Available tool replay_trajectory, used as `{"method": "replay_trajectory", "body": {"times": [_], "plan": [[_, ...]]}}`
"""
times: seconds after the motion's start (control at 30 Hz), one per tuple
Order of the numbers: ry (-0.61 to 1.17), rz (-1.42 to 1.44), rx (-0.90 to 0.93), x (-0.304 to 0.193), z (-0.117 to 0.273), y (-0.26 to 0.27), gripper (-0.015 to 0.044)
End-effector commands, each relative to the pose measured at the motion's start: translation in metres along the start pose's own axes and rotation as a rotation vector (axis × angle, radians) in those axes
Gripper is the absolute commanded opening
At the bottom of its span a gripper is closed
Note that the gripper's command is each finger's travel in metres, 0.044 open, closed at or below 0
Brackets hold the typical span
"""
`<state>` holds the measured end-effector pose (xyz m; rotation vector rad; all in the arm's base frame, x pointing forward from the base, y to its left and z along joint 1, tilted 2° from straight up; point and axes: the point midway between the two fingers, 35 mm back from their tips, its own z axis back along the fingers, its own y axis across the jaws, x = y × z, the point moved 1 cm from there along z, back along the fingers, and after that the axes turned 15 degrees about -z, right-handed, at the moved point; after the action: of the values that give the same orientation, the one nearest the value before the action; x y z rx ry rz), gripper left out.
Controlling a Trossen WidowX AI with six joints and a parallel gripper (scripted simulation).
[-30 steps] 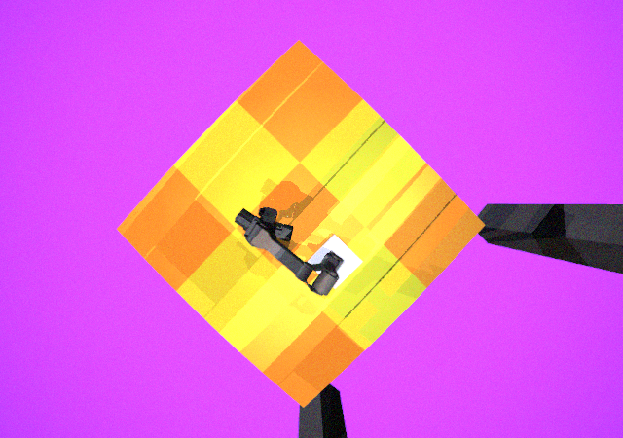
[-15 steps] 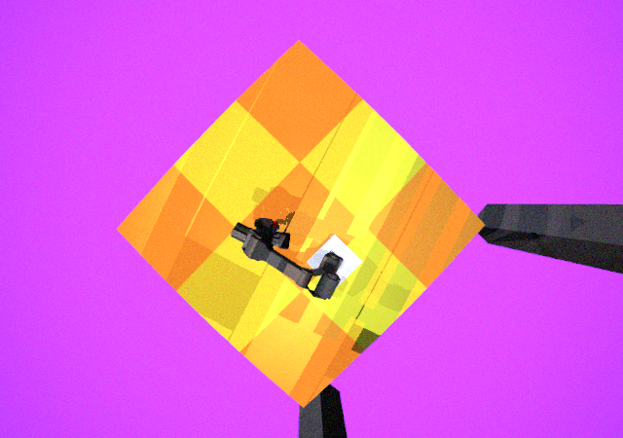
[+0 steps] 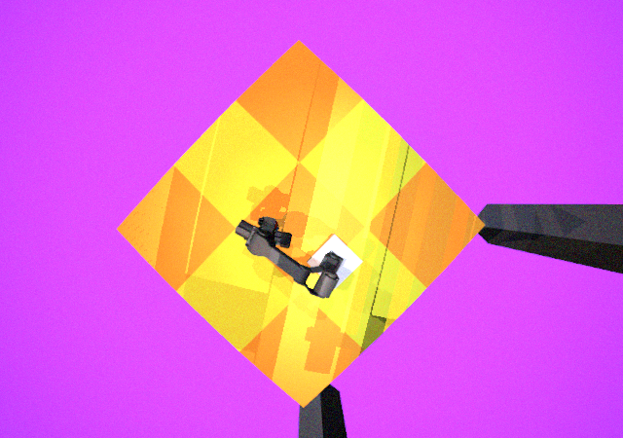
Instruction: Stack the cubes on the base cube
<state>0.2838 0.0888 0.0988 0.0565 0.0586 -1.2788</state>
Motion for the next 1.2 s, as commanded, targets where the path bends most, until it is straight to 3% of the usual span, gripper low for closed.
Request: {"method": "replay_trajectory", "body": {"times": [0.0,0.63,1.17], "plan": [[0.006,-0.006,0.001,0.0,-0.001,0.0,0.0105],[-0.038,0.055,0.004,-0.001,-0.03,0.002,0.0105],[-0.038,0.056,0.004,-0.001,-0.032,0.002,0.0105]]}}
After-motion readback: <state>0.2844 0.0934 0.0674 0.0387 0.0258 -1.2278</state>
